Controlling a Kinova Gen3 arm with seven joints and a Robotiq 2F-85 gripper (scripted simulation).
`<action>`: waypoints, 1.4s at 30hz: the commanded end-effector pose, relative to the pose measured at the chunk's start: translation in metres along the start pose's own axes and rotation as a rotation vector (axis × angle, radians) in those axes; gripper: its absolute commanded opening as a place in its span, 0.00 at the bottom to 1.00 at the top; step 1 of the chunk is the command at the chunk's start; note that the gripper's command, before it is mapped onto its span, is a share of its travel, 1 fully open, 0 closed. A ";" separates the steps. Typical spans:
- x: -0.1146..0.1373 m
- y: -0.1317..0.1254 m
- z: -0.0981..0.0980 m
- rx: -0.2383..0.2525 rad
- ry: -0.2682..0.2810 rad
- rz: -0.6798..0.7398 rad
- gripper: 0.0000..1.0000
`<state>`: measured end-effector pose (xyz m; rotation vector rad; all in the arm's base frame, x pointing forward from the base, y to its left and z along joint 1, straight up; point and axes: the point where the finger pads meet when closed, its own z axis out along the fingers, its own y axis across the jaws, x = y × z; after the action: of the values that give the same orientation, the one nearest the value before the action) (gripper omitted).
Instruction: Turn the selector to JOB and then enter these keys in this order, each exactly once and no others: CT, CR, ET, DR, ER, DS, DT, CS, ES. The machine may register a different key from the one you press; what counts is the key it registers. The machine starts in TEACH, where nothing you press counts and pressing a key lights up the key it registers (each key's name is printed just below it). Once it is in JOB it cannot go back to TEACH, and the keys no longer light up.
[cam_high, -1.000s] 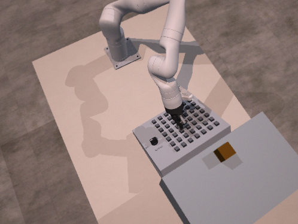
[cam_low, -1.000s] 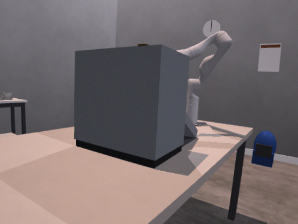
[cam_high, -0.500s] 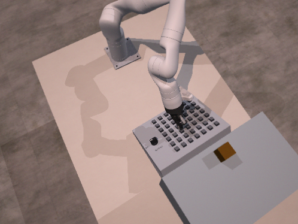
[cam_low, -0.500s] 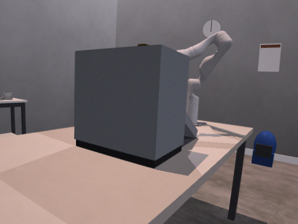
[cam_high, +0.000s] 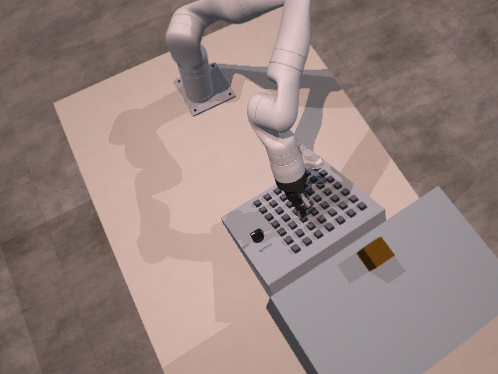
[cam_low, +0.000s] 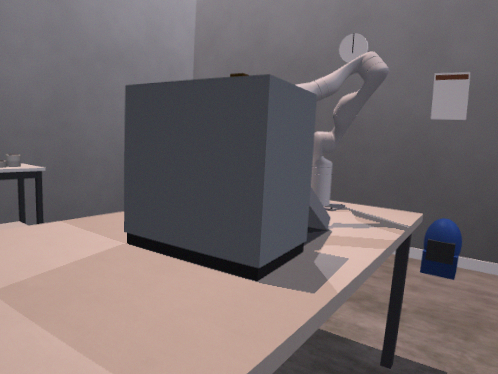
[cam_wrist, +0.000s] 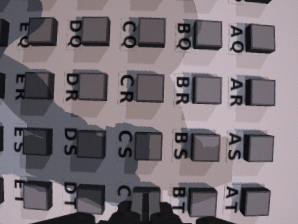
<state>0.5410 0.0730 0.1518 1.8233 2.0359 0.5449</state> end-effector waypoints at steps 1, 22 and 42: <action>-0.001 0.002 0.003 -0.003 -0.002 -0.006 0.10; -0.001 0.002 0.010 -0.003 -0.002 -0.007 0.10; -0.001 0.001 0.011 -0.003 -0.002 -0.006 0.10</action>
<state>0.5456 0.0738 0.1439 1.8213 2.0371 0.5449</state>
